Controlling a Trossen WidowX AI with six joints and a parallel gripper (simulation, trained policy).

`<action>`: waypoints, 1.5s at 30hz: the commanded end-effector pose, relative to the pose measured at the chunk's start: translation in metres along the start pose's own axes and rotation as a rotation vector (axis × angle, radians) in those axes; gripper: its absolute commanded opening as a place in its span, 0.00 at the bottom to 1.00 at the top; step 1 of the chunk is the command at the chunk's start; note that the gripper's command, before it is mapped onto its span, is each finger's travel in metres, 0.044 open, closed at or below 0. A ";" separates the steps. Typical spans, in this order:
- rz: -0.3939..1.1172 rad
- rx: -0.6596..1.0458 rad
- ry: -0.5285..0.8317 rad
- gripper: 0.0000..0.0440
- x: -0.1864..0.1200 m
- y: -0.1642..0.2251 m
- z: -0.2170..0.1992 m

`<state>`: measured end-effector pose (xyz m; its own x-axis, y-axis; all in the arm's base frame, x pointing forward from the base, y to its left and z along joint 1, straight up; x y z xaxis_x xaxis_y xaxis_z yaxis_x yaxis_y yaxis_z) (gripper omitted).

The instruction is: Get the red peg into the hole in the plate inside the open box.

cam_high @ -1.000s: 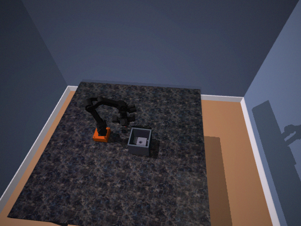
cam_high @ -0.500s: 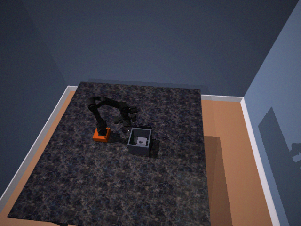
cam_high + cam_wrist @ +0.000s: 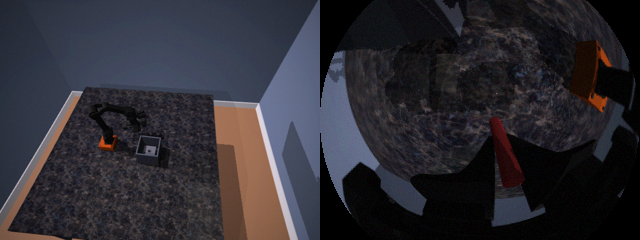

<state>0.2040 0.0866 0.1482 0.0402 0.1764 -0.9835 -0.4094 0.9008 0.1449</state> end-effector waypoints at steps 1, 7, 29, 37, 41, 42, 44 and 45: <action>0.003 -0.010 -0.061 0.00 -0.019 0.000 0.004; -0.013 -0.032 -0.126 0.00 -0.046 -0.003 0.008; -0.198 -0.078 -0.208 0.00 -0.131 -0.042 0.002; -0.238 -0.060 -0.165 0.00 -0.137 -0.063 -0.002; -0.247 -0.051 -0.145 0.00 -0.138 -0.073 -0.002; -0.249 -0.049 -0.140 0.00 -0.138 -0.076 -0.002; -0.251 -0.046 -0.132 0.00 -0.139 -0.081 -0.002; -0.252 -0.044 -0.128 0.00 -0.139 -0.084 -0.002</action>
<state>0.2259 -0.0064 0.2719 0.2715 0.0137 -0.9623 -0.4135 0.9046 -0.1038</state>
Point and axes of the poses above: the point midway between the two fingers, 35 mm back from their tips, its own x axis out along the fingers, its own z axis across the jaws, y = z × x, the point moved 10 cm from there along -x, back along the fingers, and after that the axes turned 15 degrees about -x, right-handed, at the moved point
